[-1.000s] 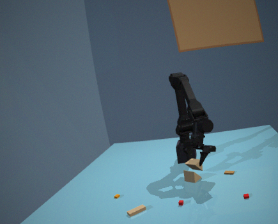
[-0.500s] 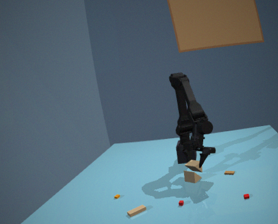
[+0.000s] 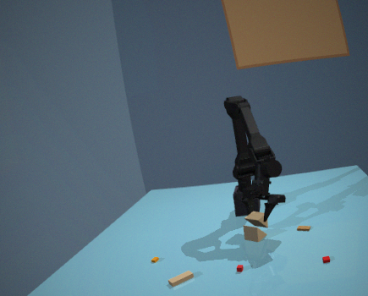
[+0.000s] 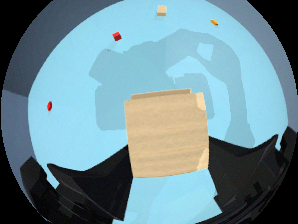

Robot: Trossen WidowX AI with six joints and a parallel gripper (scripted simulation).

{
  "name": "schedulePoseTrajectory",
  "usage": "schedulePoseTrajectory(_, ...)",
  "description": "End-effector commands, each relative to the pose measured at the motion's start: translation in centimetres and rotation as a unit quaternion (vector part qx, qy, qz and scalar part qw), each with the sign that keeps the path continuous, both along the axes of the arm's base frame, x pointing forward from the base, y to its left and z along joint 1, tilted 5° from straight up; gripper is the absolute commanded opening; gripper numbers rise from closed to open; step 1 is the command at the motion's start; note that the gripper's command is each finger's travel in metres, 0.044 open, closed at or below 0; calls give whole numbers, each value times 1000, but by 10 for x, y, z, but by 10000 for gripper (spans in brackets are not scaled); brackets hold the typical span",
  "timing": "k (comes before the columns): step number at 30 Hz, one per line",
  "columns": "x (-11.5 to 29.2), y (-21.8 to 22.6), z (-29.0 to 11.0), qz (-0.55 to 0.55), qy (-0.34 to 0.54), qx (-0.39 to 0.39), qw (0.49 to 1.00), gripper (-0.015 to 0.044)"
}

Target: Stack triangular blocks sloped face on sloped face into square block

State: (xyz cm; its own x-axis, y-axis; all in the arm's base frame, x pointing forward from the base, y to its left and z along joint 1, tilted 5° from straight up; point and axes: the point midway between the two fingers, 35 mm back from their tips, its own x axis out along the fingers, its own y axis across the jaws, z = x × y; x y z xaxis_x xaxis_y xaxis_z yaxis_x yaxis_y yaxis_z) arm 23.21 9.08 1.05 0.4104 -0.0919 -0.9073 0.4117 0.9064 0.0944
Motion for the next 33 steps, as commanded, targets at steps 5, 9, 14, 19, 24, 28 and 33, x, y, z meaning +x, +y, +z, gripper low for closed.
schedulePoseTrajectory(5,2,0,-3,2,0,1,1000,0)
schedulePoseTrajectory(9,3,0,-5,2,0,1,1000,0)
schedulePoseTrajectory(14,4,0,-8,2,0,1,1000,0)
schedulePoseTrajectory(19,5,0,-11,2,0,1,1000,0)
schedulePoseTrajectory(24,7,-1,-14,2,0,1,1000,0)
schedulePoseTrajectory(28,8,-1,-17,2,0,1,1000,0)
schedulePoseTrajectory(33,9,-1,-20,2,0,1,1000,0)
